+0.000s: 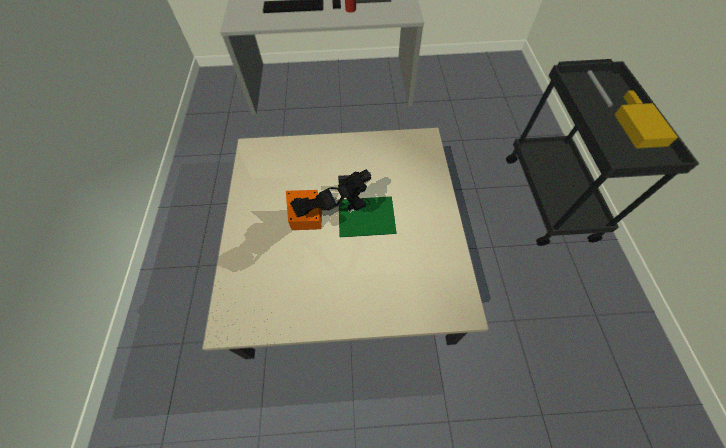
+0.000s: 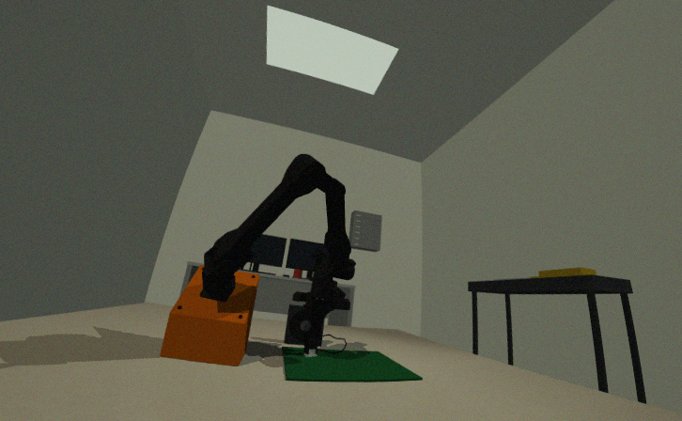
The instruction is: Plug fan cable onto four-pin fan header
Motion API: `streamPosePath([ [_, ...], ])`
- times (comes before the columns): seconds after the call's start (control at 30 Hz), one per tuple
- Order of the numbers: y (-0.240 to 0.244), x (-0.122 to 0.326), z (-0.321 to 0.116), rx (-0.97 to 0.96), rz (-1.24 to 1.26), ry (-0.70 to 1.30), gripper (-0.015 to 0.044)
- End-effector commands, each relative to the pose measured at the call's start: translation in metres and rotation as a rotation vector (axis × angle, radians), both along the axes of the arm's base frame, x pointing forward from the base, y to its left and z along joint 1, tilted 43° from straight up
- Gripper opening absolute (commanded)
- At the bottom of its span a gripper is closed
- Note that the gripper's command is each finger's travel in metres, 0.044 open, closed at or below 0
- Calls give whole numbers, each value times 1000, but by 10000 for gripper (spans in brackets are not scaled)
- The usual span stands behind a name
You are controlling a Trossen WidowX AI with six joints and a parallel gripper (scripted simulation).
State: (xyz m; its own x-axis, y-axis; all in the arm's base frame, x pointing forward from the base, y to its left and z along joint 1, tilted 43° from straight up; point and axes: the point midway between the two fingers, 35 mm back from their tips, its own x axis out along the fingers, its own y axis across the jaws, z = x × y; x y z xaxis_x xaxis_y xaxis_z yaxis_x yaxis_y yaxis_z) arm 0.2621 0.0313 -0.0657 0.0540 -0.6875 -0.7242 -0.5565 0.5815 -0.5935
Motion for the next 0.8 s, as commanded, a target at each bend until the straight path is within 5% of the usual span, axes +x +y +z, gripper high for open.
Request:
streamPosePath([
  [0.0,33,2,30,16,10,-21,0],
  [0.17,35,1,32,16,10,-21,0],
  [0.5,-21,-56,82,12,10,-16,260],
  [0.77,-37,-76,90,10,10,-15,260],
])
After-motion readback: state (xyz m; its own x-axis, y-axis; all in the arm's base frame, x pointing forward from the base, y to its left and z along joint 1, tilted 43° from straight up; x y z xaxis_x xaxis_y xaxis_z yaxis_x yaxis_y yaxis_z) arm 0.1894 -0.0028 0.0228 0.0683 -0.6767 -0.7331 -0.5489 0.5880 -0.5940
